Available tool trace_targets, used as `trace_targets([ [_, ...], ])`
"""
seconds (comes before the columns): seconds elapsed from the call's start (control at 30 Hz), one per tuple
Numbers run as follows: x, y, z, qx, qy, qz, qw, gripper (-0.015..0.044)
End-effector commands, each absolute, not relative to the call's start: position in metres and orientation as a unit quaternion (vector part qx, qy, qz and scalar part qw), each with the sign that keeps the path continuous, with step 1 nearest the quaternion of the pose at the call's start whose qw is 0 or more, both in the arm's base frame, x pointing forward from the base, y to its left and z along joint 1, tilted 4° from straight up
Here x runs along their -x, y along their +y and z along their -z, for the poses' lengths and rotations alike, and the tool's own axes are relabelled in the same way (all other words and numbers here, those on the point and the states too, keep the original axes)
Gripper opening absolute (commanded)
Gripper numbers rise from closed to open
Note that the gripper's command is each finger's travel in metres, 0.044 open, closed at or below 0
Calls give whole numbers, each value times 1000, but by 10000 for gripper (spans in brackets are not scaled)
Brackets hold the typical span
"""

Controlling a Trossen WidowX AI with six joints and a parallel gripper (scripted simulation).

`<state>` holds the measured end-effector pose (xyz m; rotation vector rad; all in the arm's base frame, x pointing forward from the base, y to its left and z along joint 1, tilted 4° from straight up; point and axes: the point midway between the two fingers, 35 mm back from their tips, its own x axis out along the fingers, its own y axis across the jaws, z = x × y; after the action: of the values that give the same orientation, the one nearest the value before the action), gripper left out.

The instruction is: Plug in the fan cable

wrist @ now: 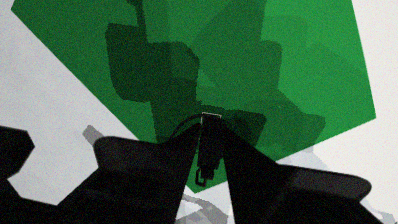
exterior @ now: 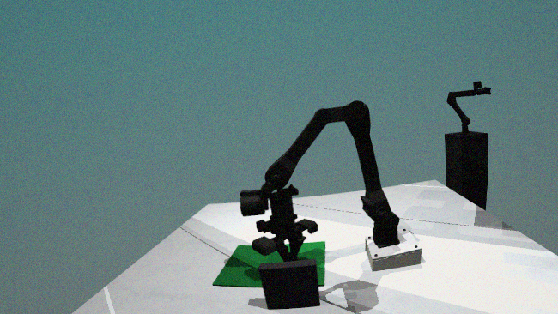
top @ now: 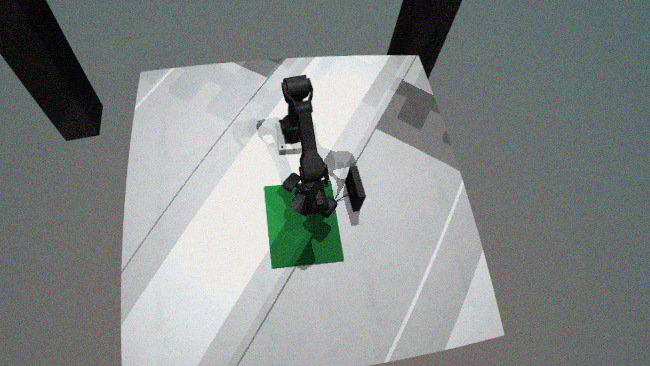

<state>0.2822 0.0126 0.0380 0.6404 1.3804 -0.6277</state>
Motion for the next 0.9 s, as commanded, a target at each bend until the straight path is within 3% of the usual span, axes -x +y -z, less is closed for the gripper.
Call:
trace_targets([
  [0.0,-282,13,-38,-285,615,280,680,210],
  [0.07,-282,13,-38,-285,615,280,680,260],
  [0.3,-278,14,-90,-284,615,278,681,260],
  [0.53,-279,13,-94,-284,615,278,681,260],
  [0.87,-357,-76,-105,-282,612,280,684,260],
])
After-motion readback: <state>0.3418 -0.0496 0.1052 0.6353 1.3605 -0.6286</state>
